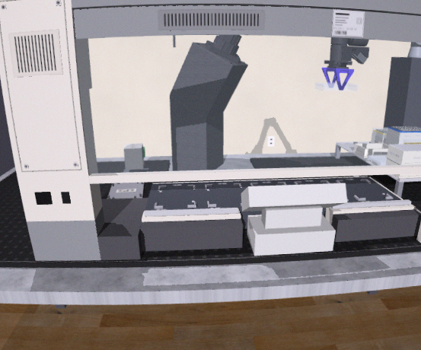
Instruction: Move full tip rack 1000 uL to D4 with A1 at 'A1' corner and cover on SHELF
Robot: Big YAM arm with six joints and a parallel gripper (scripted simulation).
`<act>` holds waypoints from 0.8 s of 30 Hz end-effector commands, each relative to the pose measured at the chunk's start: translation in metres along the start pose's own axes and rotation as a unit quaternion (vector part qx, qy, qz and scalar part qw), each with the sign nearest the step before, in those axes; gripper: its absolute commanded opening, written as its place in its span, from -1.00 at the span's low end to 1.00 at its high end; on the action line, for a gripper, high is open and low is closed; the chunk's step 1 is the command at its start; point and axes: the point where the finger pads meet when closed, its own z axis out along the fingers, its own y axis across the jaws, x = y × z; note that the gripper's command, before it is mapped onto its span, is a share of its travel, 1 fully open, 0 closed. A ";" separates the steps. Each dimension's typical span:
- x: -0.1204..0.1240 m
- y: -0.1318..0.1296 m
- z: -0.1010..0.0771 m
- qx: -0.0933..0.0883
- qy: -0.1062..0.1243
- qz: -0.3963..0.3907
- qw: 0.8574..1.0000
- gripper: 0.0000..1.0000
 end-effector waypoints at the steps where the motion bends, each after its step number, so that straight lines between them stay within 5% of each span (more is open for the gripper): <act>1: -0.013 -0.023 -0.010 0.006 -0.021 -0.006 1.000 -1.00; 24: -0.015 -0.131 -0.005 0.008 -0.009 -0.010 1.000 -1.00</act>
